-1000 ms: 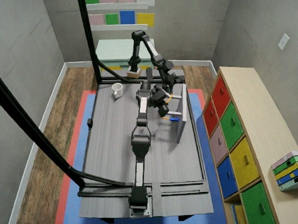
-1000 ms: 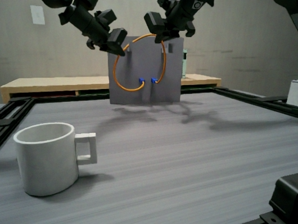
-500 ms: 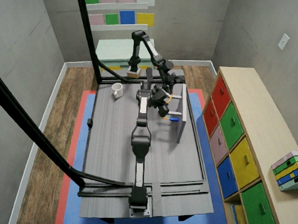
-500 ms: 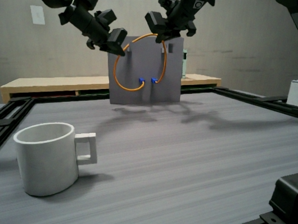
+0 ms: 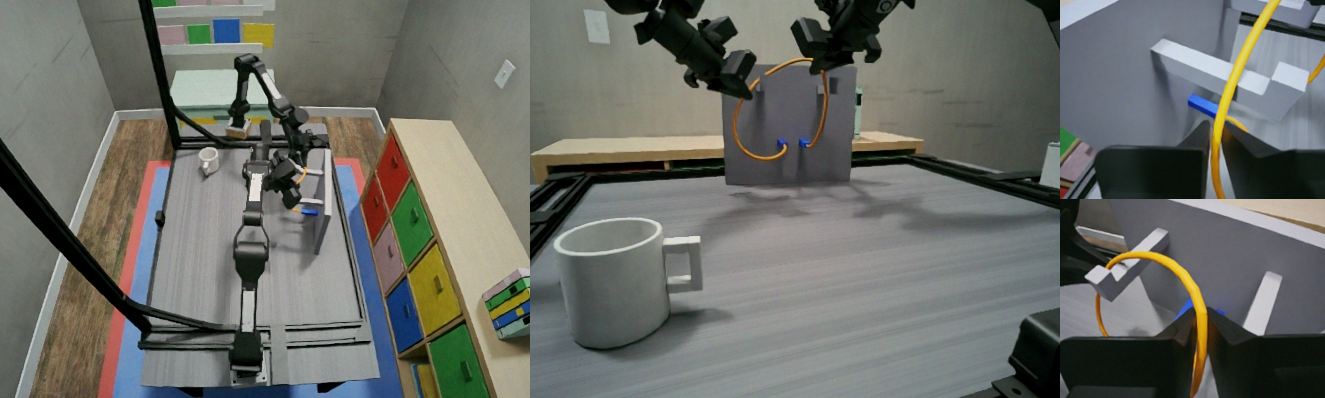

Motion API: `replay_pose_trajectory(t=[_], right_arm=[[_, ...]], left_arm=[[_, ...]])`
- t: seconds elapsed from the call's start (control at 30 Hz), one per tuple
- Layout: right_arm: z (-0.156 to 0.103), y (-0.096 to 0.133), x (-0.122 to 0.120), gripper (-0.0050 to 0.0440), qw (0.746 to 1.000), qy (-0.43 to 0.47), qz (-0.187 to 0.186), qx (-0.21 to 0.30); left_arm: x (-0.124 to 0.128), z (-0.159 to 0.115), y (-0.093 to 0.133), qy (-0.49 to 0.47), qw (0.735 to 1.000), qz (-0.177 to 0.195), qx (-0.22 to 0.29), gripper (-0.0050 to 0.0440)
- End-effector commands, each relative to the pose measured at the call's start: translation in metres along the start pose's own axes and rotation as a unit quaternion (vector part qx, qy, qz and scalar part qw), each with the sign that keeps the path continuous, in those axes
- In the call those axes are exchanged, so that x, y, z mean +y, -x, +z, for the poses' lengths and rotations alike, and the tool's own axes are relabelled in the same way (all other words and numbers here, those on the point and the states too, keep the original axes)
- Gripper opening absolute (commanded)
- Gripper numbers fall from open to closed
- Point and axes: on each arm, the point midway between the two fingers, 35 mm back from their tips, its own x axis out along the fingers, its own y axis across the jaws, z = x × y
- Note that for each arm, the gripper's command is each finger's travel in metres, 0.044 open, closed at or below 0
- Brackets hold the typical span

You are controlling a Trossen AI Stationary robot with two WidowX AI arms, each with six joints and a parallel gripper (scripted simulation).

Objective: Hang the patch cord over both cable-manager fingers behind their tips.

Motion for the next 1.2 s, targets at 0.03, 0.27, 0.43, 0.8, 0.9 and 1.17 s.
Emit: replay_pose_trajectory(t=[0.03,0.27,0.43,0.8,0.9,1.17], right_arm=[[0.023,0.017,-0.006,0.0025,1.000,-0.020,0.014,-0.012],[0.024,0.019,-0.009,0.0025,1.000,-0.020,0.014,-0.012],[0.025,0.020,-0.012,0.0025,1.000,-0.020,0.014,-0.012],[0.026,0.023,-0.018,0.0025,1.000,-0.019,0.014,-0.012],[0.026,0.023,-0.020,0.0025,1.000,-0.019,0.013,-0.012],[0.027,0.026,-0.025,0.0025,1.000,-0.019,0.014,-0.012]], left_arm=[[0.001,0.013,0.007,-0.003,1.000,0.002,-0.016,0.0040],[0.001,0.013,0.007,-0.003,1.000,0.002,-0.016,0.0040],[0.001,0.013,0.007,-0.003,1.000,0.002,-0.016,0.0040],[0.001,0.013,0.007,-0.003,1.000,0.002,-0.016,0.0040],[0.001,0.013,0.007,-0.003,1.000,0.002,-0.016,0.0040],[0.001,0.013,0.007,-0.003,1.000,0.002,-0.016,0.0040]])
